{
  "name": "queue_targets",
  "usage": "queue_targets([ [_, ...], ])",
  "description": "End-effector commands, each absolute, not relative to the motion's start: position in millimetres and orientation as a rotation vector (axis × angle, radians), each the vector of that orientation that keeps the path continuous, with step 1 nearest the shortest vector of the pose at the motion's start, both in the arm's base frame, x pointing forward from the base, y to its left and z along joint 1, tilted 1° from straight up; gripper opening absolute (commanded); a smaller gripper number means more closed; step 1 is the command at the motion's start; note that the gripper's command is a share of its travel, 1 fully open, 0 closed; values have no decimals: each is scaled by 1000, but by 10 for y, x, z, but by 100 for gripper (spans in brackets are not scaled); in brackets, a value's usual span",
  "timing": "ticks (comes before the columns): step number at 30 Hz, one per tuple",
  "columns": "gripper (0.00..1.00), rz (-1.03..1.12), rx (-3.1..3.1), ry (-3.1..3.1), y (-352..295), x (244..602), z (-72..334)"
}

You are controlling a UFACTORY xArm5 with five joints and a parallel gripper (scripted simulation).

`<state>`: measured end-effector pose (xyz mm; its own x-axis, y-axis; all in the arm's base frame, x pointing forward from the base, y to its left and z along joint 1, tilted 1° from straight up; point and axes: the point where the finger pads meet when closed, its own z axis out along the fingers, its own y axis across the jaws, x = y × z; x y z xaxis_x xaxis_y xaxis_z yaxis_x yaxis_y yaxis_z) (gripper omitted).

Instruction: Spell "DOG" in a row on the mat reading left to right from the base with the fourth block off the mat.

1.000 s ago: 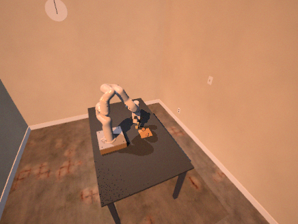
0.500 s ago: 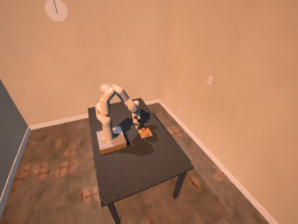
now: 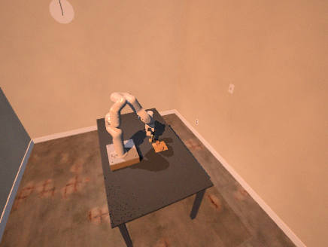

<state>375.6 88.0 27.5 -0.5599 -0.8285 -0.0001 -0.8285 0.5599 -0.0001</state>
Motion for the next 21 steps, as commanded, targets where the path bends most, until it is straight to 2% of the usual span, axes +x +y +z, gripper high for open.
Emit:
queue_targets([
  [1, 69, -1, -1472, 2772, 883, 3769, 285],
  [21, 69, -1, -1472, 2773, 882, 3767, 185],
])
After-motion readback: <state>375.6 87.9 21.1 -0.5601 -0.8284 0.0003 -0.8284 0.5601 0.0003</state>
